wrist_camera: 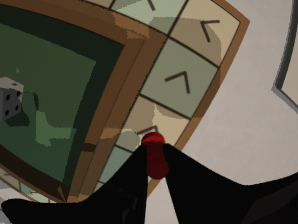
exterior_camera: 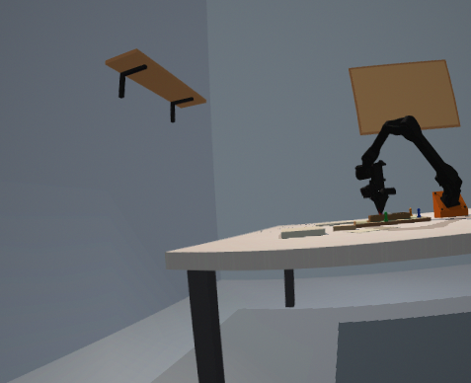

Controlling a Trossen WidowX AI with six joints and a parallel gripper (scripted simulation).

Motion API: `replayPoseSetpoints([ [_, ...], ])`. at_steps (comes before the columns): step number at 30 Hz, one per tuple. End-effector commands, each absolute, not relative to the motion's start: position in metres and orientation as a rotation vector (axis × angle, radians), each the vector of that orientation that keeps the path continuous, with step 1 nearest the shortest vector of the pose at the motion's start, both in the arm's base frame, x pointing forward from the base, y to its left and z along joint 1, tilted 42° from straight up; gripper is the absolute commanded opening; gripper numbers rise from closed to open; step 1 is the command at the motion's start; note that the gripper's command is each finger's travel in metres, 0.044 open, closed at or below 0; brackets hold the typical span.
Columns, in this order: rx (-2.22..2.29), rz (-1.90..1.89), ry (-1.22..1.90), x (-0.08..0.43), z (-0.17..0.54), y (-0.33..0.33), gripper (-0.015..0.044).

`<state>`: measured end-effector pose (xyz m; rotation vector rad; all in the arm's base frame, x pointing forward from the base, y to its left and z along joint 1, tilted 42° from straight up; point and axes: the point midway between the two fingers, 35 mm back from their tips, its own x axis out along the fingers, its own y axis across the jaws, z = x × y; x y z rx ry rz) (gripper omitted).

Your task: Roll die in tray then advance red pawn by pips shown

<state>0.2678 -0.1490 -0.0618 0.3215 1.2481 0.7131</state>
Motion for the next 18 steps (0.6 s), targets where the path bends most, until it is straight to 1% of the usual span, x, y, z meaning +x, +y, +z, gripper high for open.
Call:
replayPoseSetpoints([
  [1,0.325,0.71,1.245,0.269,-0.065,-0.147,0.0],
  [11,0.325,0.71,1.245,0.271,-0.075,-0.137,0.0],
  [18,0.321,0.711,1.246,0.27,-0.072,-0.141,0.0184],
])
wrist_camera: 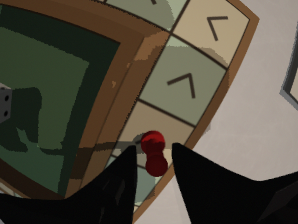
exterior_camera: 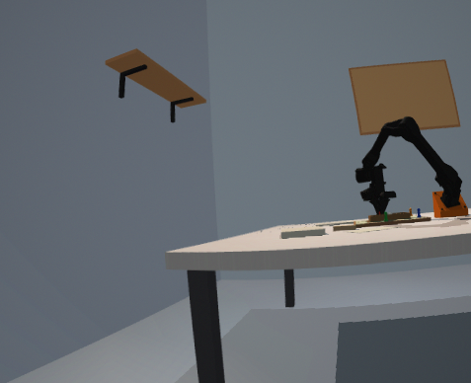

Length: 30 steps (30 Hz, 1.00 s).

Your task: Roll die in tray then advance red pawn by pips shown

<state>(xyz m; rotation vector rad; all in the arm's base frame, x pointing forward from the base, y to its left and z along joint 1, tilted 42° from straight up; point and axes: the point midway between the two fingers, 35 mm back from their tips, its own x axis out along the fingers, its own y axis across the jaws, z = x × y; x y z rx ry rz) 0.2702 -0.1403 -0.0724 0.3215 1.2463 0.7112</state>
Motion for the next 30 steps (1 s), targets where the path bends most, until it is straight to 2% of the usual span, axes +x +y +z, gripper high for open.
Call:
replayPoseSetpoints([
  [1,0.321,0.711,1.246,0.27,-0.072,-0.141,0.021],
  [10,0.324,0.709,1.247,0.263,-0.035,-0.173,0.044],
  [15,0.366,0.677,1.268,0.251,-0.016,-0.171,0.044],
  [26,0.684,0.437,1.403,0.154,0.097,-0.121,0.044],
  [30,0.615,0.483,1.374,0.174,0.08,-0.137,0.044],
])
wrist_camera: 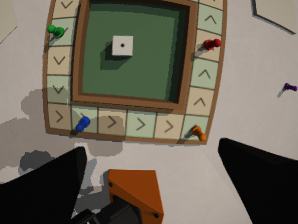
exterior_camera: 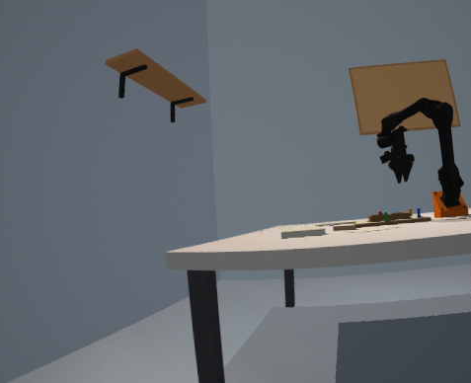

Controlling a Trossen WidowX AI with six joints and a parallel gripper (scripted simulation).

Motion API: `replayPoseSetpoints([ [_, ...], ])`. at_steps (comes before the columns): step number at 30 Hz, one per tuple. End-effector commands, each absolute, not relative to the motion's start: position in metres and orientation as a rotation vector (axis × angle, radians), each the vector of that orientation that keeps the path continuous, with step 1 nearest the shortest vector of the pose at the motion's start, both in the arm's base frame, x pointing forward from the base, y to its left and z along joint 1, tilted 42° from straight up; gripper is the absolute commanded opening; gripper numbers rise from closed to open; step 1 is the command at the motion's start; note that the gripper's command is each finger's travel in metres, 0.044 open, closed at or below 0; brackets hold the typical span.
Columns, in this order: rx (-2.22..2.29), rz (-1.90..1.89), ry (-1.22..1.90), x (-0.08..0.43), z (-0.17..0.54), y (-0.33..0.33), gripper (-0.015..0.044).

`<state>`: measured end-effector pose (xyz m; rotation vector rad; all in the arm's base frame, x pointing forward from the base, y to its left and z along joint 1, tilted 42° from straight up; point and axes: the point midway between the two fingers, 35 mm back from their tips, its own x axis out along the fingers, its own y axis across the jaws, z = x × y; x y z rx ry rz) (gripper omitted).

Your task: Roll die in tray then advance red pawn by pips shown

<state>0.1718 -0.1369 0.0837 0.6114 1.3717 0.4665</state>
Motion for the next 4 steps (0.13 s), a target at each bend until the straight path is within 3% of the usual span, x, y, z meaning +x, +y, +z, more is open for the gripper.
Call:
replayPoseSetpoints([
  [1,0.615,0.483,1.374,0.174,0.08,-0.1366,0.044],
  [4,0.615,0.483,1.374,0.174,0.08,-0.1366,0.044],
])
